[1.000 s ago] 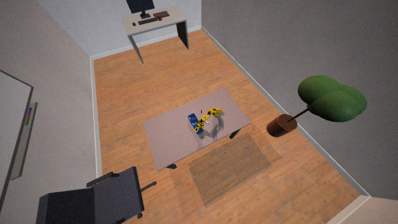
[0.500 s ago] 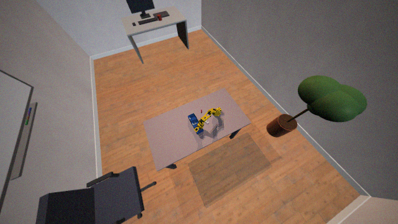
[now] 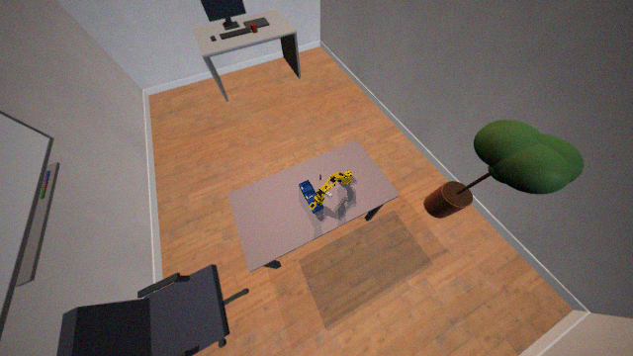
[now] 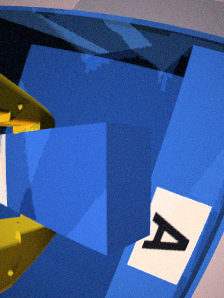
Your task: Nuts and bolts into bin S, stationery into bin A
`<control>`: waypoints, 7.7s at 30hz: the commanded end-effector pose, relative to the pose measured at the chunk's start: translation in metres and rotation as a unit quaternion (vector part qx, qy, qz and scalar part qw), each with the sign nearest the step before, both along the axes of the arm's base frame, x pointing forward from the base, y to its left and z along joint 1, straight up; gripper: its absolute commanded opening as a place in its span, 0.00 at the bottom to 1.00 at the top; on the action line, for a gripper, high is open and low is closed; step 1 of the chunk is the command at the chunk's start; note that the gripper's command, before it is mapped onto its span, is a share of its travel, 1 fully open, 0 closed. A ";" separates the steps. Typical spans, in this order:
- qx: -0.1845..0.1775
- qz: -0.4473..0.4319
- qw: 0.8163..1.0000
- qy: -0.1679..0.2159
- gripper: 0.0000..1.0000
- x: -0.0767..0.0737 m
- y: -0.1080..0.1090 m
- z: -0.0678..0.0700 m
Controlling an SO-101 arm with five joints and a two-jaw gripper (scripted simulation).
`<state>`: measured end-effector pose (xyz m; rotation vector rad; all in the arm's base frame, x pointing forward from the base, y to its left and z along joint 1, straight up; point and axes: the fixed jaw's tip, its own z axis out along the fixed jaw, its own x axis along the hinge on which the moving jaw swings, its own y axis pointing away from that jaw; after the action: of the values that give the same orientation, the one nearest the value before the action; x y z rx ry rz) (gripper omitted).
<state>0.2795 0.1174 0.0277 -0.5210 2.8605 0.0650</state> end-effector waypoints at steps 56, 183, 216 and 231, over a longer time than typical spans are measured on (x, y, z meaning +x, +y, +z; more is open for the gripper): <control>0.016 -0.001 0.999 -0.034 0.22 -0.006 0.001 0.059; 0.000 -0.124 0.992 -0.014 0.22 -0.070 -0.089 0.099; -0.005 -0.181 0.983 -0.004 0.22 -0.116 -0.116 0.091; -0.005 -0.181 0.983 -0.004 0.22 -0.116 -0.116 0.091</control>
<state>0.1645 0.0036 0.1143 0.0049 2.9244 -0.0089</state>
